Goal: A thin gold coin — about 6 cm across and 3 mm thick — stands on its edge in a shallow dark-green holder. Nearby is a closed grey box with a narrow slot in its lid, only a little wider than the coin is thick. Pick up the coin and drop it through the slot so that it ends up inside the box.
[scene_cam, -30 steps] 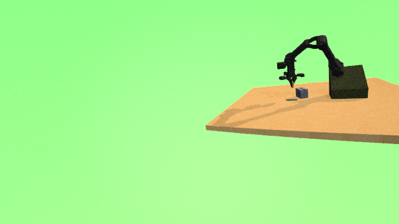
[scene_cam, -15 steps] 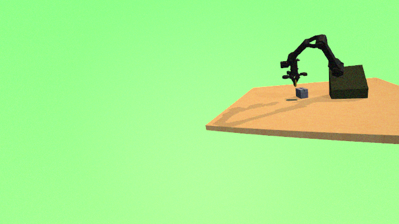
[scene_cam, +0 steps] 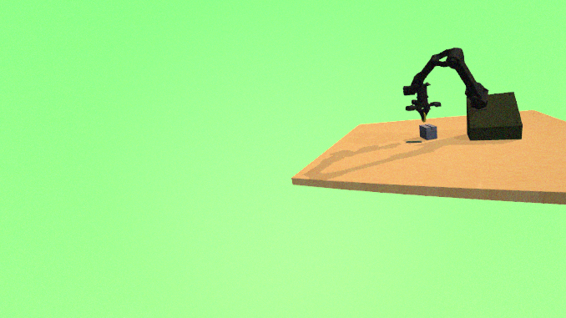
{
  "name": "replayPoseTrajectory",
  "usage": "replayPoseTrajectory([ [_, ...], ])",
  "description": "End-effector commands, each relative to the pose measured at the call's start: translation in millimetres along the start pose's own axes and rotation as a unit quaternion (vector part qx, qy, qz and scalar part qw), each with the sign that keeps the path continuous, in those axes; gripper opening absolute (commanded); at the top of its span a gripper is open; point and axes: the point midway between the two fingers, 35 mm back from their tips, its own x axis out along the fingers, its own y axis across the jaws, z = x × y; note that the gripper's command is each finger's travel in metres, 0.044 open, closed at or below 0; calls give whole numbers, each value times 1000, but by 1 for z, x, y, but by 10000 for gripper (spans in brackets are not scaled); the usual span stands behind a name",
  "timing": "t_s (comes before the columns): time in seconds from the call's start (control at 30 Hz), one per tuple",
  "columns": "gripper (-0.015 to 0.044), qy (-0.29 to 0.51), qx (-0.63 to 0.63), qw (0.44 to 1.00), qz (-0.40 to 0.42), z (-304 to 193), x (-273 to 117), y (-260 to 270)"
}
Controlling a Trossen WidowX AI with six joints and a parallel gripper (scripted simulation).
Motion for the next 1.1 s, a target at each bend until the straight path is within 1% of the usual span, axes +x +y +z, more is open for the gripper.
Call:
replayPoseTrajectory([
  [0.0, 0, 4, 4, 1000, -6, 4, 4, -15],
  [0.17, 0, 5, 4, 1000, -5, 5, 4, -24],
  [0.37, 0, 2, 2, 1000, 0, 5, 1, -17],
  [1.07, 0, 2, 11, 1000, 0, 8, 7, -23],
])
